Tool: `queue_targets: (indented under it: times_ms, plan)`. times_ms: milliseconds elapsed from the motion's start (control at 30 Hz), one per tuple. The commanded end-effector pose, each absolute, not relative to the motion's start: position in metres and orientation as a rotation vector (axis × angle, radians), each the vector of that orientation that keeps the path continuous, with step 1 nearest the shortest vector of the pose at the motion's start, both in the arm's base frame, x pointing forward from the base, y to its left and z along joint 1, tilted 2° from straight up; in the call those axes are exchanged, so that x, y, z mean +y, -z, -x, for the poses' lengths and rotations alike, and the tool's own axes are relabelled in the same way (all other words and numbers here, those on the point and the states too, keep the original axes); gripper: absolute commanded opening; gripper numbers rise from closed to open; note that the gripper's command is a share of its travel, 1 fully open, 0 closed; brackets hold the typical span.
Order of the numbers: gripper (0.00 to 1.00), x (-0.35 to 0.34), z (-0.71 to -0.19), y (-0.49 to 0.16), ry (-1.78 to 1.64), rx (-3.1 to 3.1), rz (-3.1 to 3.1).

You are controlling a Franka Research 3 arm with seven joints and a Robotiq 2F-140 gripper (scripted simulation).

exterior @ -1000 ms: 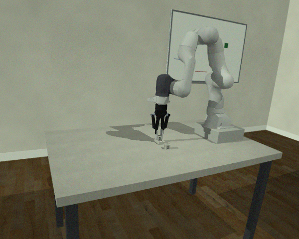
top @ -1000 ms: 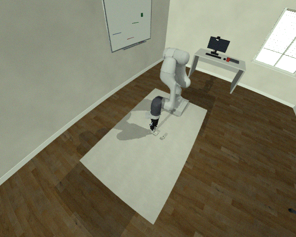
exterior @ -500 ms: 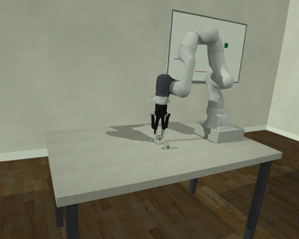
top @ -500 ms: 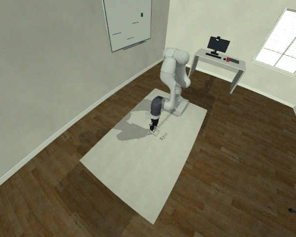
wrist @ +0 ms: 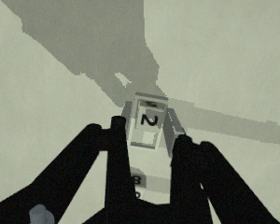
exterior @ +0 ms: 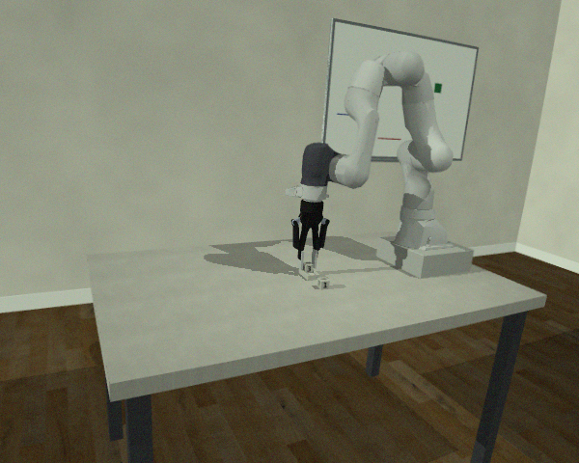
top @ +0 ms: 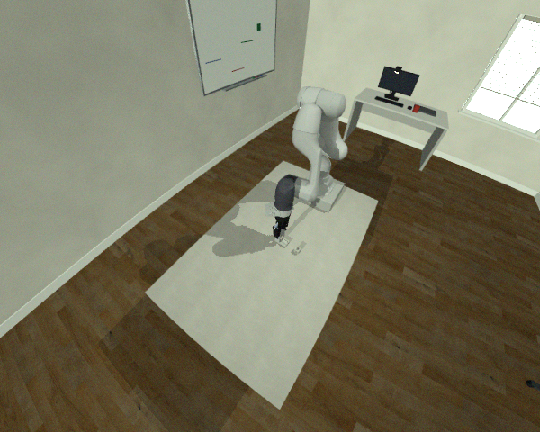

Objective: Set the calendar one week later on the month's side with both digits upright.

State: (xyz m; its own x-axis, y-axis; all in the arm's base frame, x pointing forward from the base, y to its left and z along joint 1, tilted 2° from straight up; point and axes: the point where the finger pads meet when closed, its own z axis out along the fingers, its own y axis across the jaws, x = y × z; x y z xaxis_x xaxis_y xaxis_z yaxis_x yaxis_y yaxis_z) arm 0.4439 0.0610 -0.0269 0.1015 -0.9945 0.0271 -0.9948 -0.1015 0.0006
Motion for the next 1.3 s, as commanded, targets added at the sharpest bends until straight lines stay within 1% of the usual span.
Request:
queue_targets:
  times_ms: [0,433,833,867,1267]
  plan:
    - [0.28,0.062,-0.444,0.022,-0.031,-2.096,-2.315]
    - [0.28,0.063,-0.444,-0.041,-0.031,-2.096,-2.315]
    - [0.28,0.064,-0.444,-0.061,-0.031,-2.096,-2.315]
    - [1.0,0.064,-0.444,-0.061,-0.031,-2.096,-2.315]
    - [1.0,0.064,-0.444,-0.061,-0.031,-2.096,-2.315]
